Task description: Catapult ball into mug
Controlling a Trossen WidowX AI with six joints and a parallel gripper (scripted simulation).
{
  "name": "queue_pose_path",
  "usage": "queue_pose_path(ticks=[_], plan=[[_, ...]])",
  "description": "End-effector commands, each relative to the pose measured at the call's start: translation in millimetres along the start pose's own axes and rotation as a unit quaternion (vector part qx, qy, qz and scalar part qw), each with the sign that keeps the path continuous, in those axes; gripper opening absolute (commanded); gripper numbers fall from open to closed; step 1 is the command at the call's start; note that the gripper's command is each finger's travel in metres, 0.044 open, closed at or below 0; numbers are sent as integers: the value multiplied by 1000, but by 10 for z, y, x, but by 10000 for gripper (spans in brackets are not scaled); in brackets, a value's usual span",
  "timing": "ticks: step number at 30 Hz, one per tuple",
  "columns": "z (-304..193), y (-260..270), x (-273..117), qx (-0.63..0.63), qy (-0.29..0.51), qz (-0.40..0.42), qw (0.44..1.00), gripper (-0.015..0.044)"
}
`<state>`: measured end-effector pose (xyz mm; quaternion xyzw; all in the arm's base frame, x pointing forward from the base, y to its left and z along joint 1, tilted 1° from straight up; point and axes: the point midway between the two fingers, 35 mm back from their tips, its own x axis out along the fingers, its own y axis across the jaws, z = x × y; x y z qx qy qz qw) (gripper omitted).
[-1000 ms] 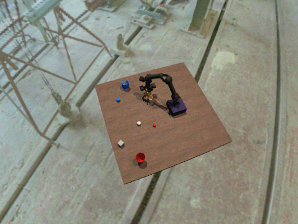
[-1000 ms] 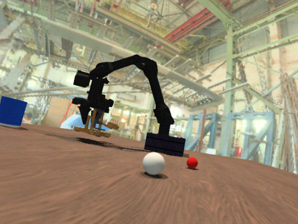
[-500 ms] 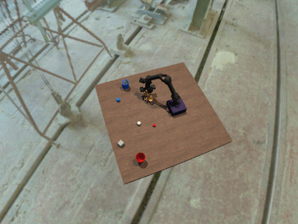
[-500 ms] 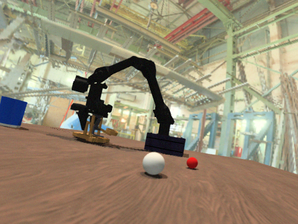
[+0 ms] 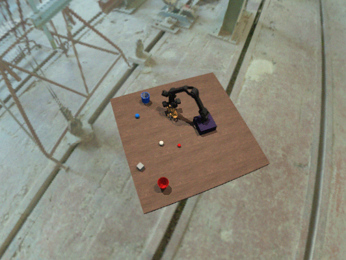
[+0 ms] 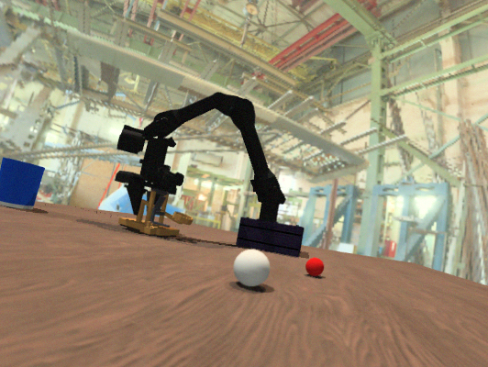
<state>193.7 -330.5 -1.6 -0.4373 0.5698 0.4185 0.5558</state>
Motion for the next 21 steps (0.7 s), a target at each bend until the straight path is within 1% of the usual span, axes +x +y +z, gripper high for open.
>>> queue_pose_path(ticks=[1, 7, 8, 10, 12, 14, 16, 17, 21], plan=[[-4, -2, -11, 0, 1, 0, 1000, 210], [-6, -4, -36, 0, 1, 0, 1000, 368], [-14, -12, -113, 0, 1, 0, 1000, 394], [-30, -27, -413, 0, 1, 0, 1000, 440], [-23, -17, -764, 0, 1, 0, 1000, 440], [-6, 3, -978, 0, 1, 0, 1000, 440], [-3, 6, -1005, 0, 0, 0, 1000, 440], [-16, -8, -811, -1, -1, 2, 1000, 440], [-16, -8, -811, 2, -1, 2, 1000, 440]])
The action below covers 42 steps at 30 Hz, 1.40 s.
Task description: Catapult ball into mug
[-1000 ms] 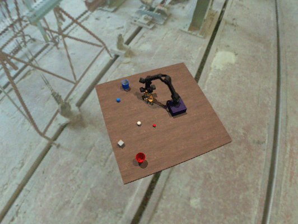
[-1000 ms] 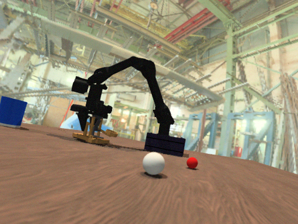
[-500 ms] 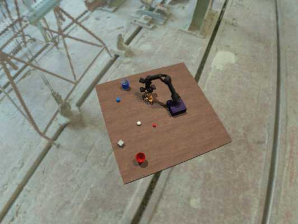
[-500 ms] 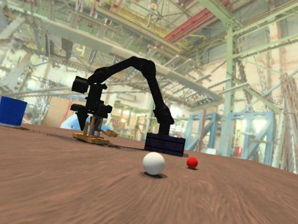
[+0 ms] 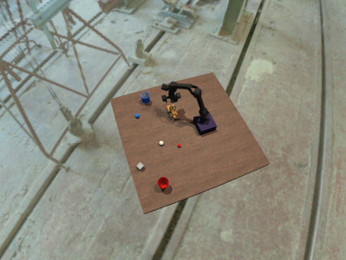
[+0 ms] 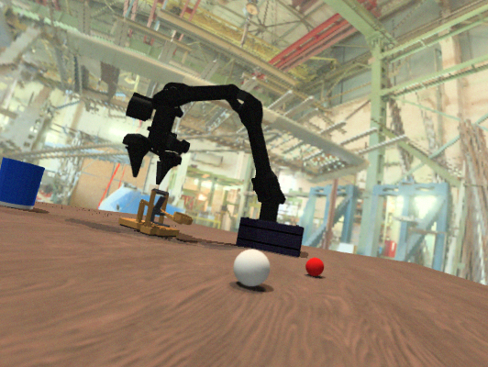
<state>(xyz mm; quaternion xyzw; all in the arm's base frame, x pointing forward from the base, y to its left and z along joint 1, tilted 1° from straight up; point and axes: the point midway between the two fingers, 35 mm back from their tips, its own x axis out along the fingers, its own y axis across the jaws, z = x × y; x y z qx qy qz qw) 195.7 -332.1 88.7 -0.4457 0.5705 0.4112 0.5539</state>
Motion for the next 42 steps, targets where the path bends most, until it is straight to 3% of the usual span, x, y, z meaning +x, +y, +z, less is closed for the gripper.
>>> queue_pose_path(ticks=[1, 21, 42], plan=[[25, 25, 89, 11, -9, 10, 1000, 440], [25, 31, 56, 346, -5, 11, 938, 440], [31, 34, 21, 656, -2, 11, 754, 440]])
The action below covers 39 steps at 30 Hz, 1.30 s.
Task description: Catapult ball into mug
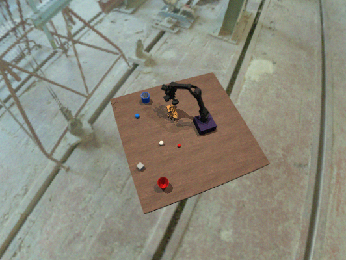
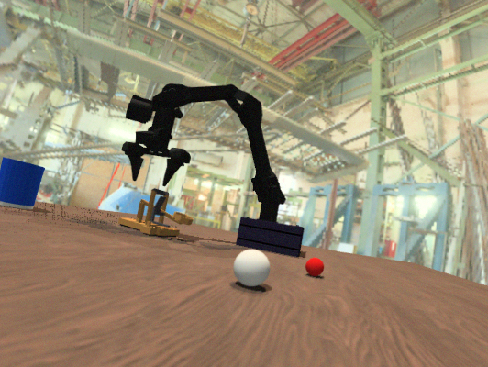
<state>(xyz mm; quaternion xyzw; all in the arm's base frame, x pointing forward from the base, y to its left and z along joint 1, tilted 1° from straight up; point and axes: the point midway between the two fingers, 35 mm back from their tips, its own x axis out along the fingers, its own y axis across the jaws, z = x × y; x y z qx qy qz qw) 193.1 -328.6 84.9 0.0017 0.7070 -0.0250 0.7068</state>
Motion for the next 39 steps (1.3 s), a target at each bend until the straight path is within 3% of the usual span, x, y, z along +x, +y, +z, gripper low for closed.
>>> queue_pose_path(ticks=[1, 20, 39], plan=[[1, 2, -16, 63, -1, 0, 998, 440], [-2, 9, -47, 381, -3, 1, 925, 440], [-4, 16, -79, 658, -4, 2, 753, 440]])
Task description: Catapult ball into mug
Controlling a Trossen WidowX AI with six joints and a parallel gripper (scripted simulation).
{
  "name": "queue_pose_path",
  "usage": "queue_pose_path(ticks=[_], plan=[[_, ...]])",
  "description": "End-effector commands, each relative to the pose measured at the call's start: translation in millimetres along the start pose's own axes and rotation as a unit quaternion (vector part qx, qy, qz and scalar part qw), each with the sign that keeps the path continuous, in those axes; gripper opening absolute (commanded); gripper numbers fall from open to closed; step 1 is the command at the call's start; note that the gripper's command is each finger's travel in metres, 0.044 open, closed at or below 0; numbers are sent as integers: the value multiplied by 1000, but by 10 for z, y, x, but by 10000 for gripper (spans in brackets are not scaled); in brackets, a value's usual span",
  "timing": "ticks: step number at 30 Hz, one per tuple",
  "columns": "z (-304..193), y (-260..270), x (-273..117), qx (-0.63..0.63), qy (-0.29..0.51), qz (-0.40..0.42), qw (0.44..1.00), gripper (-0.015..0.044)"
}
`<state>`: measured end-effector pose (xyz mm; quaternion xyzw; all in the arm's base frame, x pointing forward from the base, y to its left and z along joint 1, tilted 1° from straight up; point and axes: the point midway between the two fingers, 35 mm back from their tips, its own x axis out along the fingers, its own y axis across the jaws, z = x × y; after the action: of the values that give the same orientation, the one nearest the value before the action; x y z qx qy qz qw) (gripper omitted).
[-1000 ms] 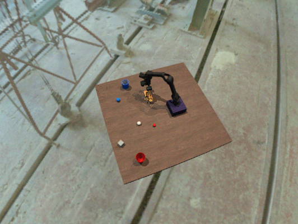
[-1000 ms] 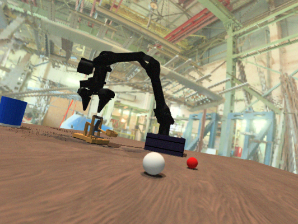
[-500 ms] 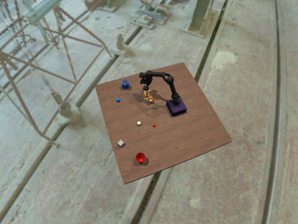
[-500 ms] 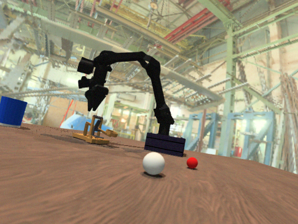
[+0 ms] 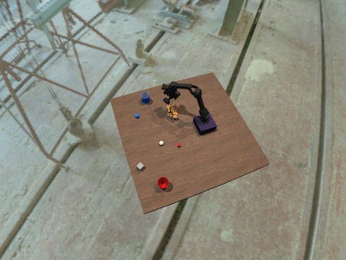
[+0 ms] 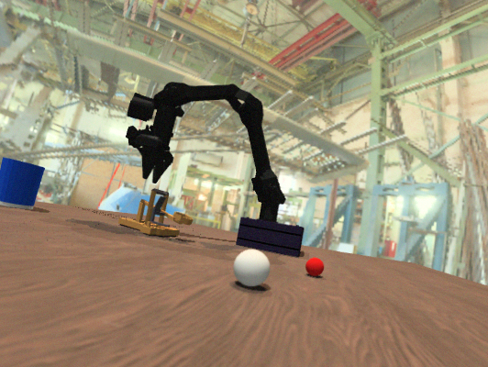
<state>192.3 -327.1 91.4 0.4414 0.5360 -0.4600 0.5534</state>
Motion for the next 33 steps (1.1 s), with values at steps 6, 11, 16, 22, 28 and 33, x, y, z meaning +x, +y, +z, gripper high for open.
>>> queue_pose_path(ticks=[6, 11, 16, 22, 28, 33], plan=[[-5, 4, -24, 146, 0, 3, 989, 440], [-5, 4, -25, 158, 0, 3, 988, 440], [-2, 7, 307, 204, 0, 2, 979, 440], [-8, 7, 443, 223, 0, 2, 975, 440], [-3, 9, 526, 223, 0, 2, 975, 440], [0, 11, 608, 223, 0, 2, 975, 440]])
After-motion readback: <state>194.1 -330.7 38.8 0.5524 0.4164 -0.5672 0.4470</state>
